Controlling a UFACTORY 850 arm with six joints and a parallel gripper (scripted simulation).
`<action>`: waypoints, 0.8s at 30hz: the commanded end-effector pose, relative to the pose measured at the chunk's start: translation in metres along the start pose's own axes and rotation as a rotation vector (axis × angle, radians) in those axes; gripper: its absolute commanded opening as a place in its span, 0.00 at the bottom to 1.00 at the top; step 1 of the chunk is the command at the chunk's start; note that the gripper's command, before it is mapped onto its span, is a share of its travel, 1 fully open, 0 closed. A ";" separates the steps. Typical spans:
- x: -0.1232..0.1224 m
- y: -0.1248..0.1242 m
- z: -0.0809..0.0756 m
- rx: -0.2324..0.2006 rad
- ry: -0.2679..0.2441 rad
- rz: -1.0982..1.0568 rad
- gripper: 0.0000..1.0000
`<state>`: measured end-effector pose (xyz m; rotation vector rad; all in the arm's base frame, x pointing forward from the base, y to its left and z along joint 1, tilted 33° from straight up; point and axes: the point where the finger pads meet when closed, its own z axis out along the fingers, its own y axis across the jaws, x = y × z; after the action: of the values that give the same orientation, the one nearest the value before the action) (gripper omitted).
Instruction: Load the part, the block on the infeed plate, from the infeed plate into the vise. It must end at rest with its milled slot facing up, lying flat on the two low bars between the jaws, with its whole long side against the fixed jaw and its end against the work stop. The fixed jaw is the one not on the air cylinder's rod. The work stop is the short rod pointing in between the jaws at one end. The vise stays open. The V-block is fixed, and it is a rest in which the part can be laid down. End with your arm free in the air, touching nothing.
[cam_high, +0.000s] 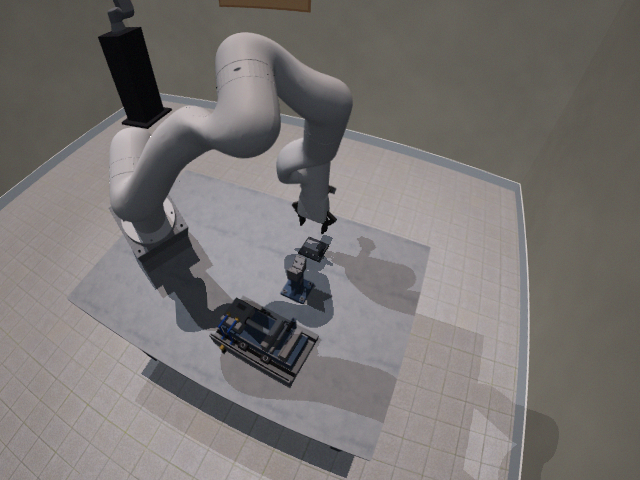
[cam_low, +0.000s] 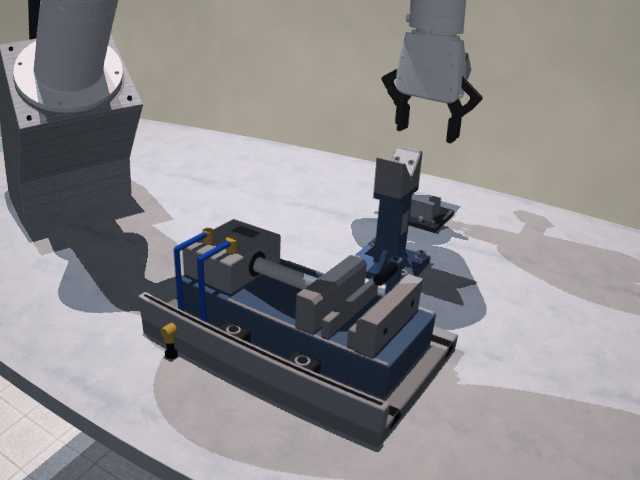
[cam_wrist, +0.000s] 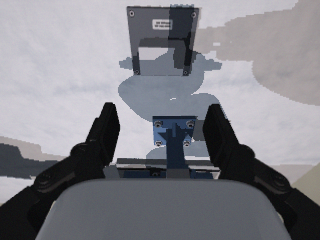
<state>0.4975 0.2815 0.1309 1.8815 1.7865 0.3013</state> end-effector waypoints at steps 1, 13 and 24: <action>0.001 0.001 0.007 -0.002 0.002 0.001 0.89; 0.001 0.001 0.037 -0.002 0.002 0.001 0.89; 0.001 0.001 0.059 -0.002 0.002 0.001 0.89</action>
<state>0.5229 0.2709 0.0888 1.8814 1.7861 0.3024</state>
